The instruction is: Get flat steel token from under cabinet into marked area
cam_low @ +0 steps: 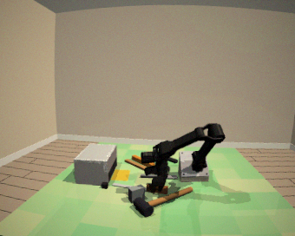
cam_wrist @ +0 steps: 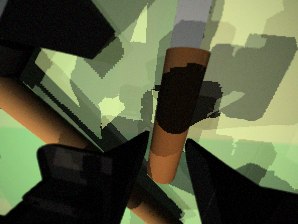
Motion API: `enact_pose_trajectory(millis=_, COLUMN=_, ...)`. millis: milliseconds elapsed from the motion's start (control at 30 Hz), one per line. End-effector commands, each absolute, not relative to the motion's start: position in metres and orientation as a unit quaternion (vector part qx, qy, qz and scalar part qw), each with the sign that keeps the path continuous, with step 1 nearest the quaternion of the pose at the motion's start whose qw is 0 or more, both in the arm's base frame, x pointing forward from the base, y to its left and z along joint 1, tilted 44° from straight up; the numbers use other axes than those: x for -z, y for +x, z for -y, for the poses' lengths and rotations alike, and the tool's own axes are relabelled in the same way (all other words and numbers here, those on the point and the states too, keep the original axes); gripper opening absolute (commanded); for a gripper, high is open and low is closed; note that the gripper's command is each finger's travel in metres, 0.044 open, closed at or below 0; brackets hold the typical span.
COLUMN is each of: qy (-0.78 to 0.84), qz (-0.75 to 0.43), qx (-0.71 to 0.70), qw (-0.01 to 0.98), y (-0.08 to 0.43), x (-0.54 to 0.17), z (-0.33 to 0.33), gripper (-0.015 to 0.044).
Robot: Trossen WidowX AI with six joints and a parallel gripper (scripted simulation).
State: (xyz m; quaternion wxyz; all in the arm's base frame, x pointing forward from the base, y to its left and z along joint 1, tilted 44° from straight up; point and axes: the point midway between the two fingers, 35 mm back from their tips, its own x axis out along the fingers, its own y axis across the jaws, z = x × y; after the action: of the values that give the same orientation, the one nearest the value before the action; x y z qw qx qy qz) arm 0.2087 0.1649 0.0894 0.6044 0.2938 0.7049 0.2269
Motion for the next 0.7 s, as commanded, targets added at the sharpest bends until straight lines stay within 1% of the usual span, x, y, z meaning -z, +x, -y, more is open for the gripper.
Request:
enact_pose_trajectory(millis=0, qy=0.294, qz=-0.704, qx=-0.227, qw=0.605, y=0.2087, x=-0.0895, z=-0.1650, gripper=0.0226)
enact_pose_trajectory(millis=67, qy=0.295, qz=-0.701, qx=-0.226, qw=0.608, y=0.2087, x=-0.0896, z=-0.1650, gripper=0.0270)
enact_pose_trajectory(millis=667, qy=0.294, qz=-0.698, qx=-0.229, qw=0.611, y=0.2075, x=-0.0839, z=-0.1739, gripper=0.0270)
